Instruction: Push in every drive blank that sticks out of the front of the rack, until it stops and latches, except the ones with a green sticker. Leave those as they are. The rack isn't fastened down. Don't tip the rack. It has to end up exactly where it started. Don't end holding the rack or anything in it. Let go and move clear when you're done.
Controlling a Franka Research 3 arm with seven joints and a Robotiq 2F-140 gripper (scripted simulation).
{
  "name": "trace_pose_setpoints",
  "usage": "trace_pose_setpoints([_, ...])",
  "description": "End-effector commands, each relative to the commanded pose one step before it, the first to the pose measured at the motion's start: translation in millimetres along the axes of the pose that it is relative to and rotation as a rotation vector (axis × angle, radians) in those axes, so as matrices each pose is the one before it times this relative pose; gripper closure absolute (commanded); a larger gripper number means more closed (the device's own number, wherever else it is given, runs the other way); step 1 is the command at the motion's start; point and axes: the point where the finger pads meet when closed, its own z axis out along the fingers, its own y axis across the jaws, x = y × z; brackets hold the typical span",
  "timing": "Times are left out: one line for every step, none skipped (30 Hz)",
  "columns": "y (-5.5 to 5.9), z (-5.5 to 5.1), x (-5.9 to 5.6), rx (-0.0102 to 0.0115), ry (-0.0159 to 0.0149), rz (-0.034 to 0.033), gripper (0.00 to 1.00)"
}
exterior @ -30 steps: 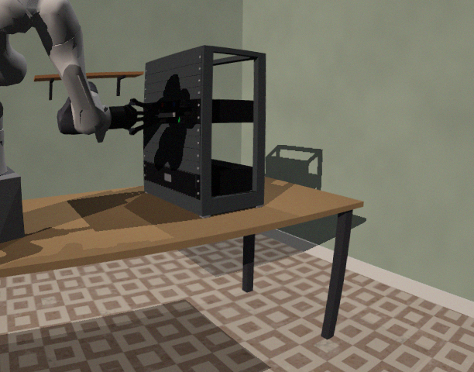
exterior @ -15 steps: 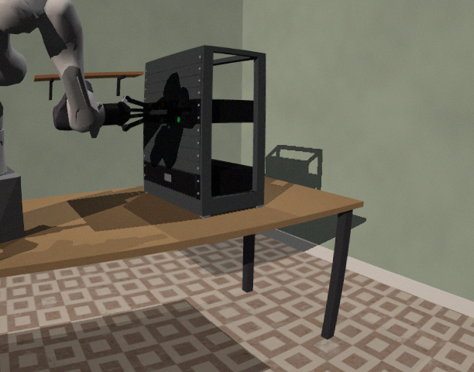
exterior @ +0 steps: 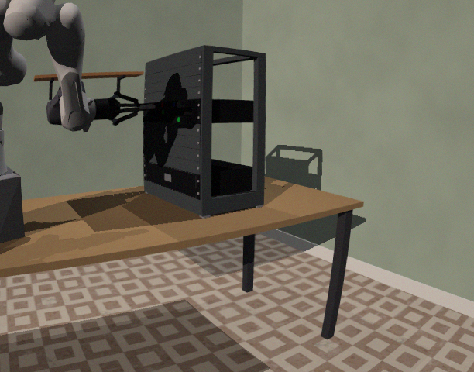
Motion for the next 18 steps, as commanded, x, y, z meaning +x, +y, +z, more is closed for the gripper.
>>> trace_pose_setpoints([5.57,-0.08,3.67,-0.00125,-0.02898,-0.05884,1.0])
trace_pose_setpoints([0.0,0.0,0.0,0.0,0.0,0.0,1.0])
trace_pose_setpoints([0.0,0.0,0.0,0.0,0.0,0.0,1.0])
trace_pose_setpoints([0.45,-0.29,1.4,-0.00001,0.0,0.0,1.0])
trace_pose_setpoints([0.34,-0.22,1.06,0.0,0.0,0.0,1.0])
trace_pose_setpoints([0.24,-0.16,0.75,0.00001,0.0,0.0,1.0])
trace_pose_setpoints([0.15,-0.1,0.48,0.00001,0.0,0.0,1.0])
trace_pose_setpoints([0.08,-0.06,0.26,0.0,0.0,0.0,1.0])
trace_pose_setpoints([0.03,-0.02,0.1,0.0,0.0,0.0,1.0])
trace_pose_setpoints([0.0,0.0,0.02,0.0,0.0,0.0,1.0])
trace_pose_setpoints([0.0,0.2,0.0,0.0,0.0,0.0,1.0])
trace_pose_setpoints([-0.01,1.21,0.0,0.0,0.0,-0.00001,1.0])
trace_pose_setpoints([0.0,2.72,0.0,0.0,0.0,0.00001,1.0])
trace_pose_setpoints([0.0,4.23,0.0,0.0,0.0,-0.00001,1.0])
trace_pose_setpoints([0.0,5.42,0.0,0.0,0.0,0.0,1.0])
trace_pose_setpoints([0.0,6.04,0.0,0.0,0.0,0.00001,1.0])
trace_pose_setpoints([0.0,6.0,0.0,0.0,0.0,-0.00001,1.0])
trace_pose_setpoints([0.0,5.32,0.0,0.0,0.0,0.0,1.0])
